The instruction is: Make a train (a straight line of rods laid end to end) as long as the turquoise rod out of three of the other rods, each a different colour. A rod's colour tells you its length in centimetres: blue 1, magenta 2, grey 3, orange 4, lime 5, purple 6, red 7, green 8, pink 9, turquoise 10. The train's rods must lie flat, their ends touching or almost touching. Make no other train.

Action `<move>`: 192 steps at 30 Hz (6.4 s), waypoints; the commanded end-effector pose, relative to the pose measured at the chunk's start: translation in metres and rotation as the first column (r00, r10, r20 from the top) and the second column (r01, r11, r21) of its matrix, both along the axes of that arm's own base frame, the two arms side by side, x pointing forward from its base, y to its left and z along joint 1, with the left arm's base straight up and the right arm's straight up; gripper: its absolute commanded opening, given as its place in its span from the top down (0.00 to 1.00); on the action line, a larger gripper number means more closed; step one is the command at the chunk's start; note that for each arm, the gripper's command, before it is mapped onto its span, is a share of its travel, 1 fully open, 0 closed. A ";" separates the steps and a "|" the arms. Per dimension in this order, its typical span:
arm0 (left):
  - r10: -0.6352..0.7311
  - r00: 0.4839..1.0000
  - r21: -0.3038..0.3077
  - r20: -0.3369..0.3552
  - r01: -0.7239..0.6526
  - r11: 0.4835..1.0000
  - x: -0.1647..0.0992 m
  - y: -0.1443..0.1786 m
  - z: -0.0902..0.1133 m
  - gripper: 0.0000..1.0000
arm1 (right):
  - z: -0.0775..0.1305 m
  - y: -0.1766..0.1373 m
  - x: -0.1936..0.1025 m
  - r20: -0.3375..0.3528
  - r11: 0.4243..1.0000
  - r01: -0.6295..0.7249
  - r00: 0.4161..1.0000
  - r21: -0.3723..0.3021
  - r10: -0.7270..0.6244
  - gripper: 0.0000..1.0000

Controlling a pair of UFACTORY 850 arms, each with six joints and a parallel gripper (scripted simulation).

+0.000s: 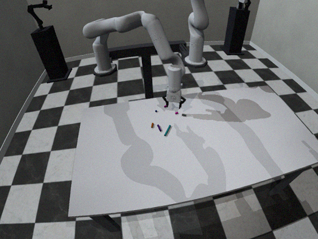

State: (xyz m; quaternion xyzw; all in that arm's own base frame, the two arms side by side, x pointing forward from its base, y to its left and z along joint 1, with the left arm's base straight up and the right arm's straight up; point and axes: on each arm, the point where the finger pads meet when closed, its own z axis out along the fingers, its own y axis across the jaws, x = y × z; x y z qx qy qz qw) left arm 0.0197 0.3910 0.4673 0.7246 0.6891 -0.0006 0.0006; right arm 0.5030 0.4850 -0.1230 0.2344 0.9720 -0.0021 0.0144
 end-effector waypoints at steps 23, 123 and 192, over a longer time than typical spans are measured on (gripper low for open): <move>0.000 1.000 0.002 0.000 0.000 1.000 0.000 0.000 0.001 0.00 | -0.003 0.052 0.019 -0.024 0.584 -0.812 0.584 0.010 0.812 0.00; 0.000 1.000 0.002 0.000 0.000 1.000 0.000 0.000 0.001 0.00 | -0.053 0.078 0.024 -0.025 0.089 -0.996 0.089 0.009 0.996 0.74; 0.000 1.000 0.002 0.000 0.000 1.000 0.000 0.000 0.001 0.00 | -0.067 0.078 0.024 -0.025 0.089 -0.996 0.089 0.009 0.996 0.74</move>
